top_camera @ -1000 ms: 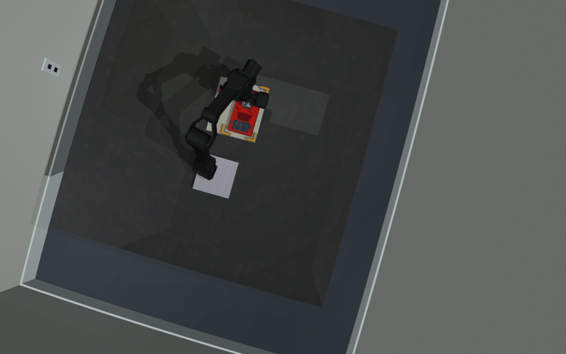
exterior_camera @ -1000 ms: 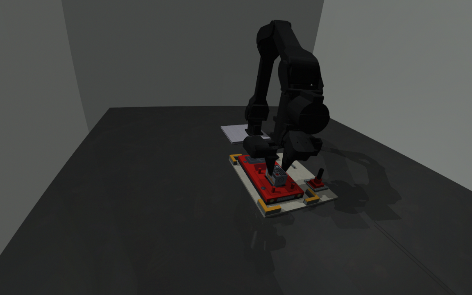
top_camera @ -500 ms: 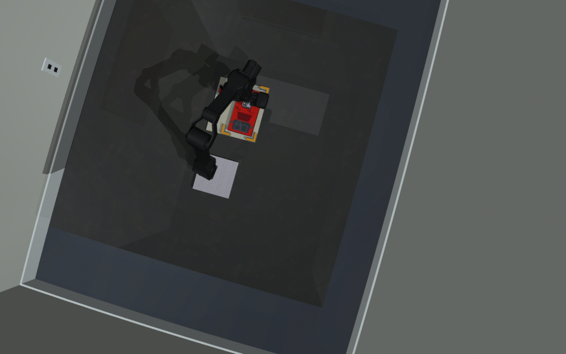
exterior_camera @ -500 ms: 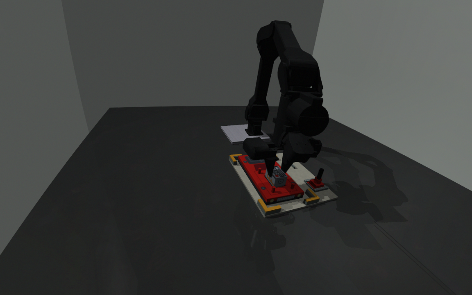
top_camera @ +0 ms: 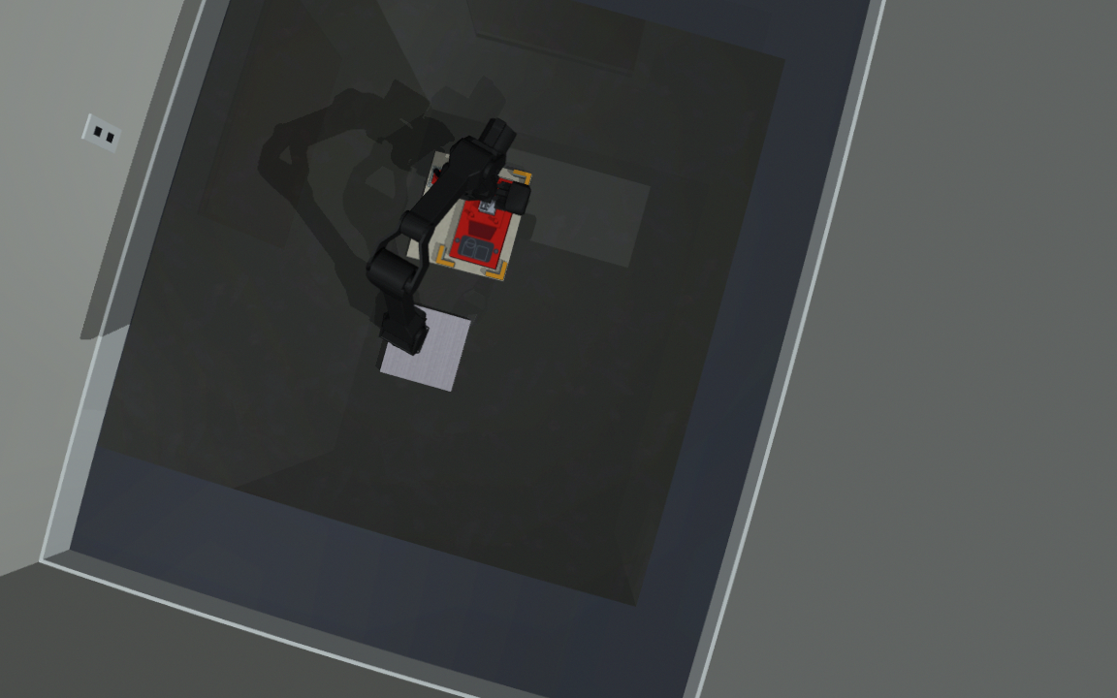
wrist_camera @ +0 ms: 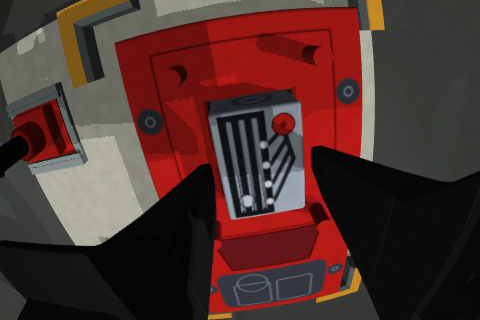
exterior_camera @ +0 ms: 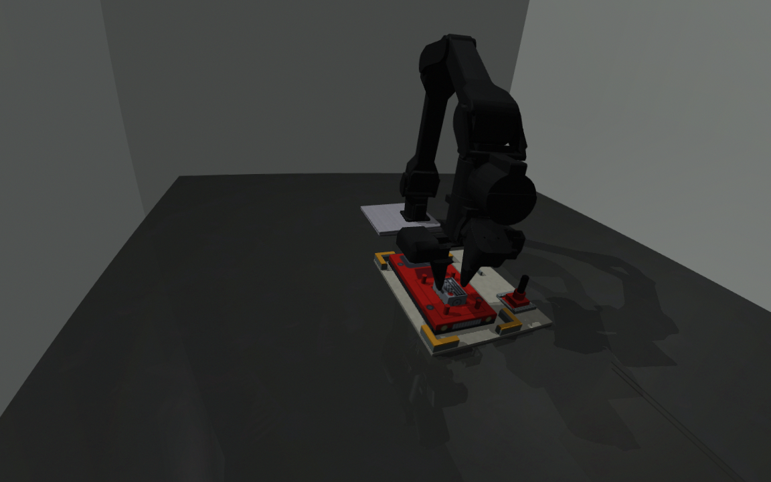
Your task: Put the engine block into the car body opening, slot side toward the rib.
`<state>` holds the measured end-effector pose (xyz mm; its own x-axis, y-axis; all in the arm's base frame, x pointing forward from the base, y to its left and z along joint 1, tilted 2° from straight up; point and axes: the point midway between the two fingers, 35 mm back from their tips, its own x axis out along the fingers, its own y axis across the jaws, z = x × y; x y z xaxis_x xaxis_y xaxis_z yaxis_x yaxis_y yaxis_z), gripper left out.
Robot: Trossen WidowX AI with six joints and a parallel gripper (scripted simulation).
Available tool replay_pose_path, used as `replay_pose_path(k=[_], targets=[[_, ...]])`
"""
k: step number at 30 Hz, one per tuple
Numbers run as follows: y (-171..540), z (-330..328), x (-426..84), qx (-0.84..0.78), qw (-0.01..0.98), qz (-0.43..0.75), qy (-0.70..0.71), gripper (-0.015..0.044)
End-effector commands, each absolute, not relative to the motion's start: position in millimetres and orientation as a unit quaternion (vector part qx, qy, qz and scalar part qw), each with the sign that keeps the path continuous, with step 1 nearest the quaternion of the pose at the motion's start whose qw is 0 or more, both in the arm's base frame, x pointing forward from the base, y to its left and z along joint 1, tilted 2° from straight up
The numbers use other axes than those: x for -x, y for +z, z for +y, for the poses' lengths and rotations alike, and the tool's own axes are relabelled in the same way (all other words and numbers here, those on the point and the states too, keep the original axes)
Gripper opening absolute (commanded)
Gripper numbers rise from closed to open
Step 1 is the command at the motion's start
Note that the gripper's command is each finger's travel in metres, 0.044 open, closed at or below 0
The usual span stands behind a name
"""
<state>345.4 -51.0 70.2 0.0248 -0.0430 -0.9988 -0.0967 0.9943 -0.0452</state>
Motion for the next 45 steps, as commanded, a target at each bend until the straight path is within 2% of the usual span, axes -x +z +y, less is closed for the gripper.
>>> replay_pose_path(k=[1, 7, 27, 43, 45], targets=[[70, -51, -345, 0.050, 0.714, 0.698, 0.019, 0.0289], [70, -51, -345, 0.050, 0.714, 0.698, 0.019, 0.0440], [84, -50, -344, 0.049, 0.714, 0.698, 0.016, 0.0440], [84, -50, -344, 0.049, 0.714, 0.698, 0.016, 0.0020], [84, -50, -344, 0.049, 0.714, 0.698, 0.016, 0.0000]])
